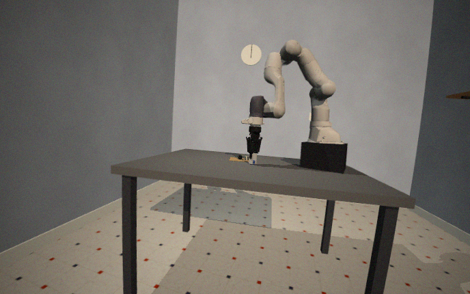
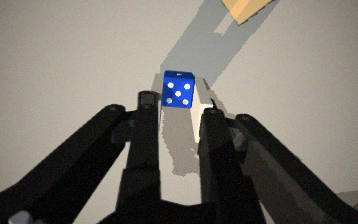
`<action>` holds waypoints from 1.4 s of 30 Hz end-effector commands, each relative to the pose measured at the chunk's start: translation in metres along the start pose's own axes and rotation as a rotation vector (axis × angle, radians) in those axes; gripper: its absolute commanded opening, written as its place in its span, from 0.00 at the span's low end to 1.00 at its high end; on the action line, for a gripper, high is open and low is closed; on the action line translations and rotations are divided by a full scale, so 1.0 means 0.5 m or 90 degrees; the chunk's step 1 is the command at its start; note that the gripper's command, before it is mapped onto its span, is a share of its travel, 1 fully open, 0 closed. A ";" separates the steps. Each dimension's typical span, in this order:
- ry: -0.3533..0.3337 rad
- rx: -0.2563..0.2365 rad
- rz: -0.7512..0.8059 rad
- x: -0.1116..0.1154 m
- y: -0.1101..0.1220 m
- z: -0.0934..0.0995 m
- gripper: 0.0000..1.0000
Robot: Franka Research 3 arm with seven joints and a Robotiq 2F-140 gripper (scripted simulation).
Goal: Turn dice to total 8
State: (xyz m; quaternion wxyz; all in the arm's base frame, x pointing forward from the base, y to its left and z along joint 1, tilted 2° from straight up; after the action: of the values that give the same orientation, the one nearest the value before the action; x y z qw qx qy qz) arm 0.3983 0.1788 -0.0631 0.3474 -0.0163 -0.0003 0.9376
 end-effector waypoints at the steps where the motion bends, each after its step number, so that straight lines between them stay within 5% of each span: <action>1: 0.000 -0.002 -0.003 -0.001 -0.002 0.000 0.13; 29: 0.000 -0.002 -0.003 -0.001 -0.002 0.007 0.13; 42: 0.000 -0.002 -0.003 -0.001 -0.002 0.168 0.13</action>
State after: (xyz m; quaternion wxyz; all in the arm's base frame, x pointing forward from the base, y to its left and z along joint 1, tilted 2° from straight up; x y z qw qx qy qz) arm 0.4026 0.1863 0.0054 0.3647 -0.0316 -0.0146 0.9305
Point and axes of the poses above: the point where the finger pads meet when closed, its own z axis back along the fingers, its own y axis across the jaws, x = y × z, the point moved 5 cm from there along z, back along the fingers, and after that the axes turned 10 degrees about -z, right-handed, at the moved point
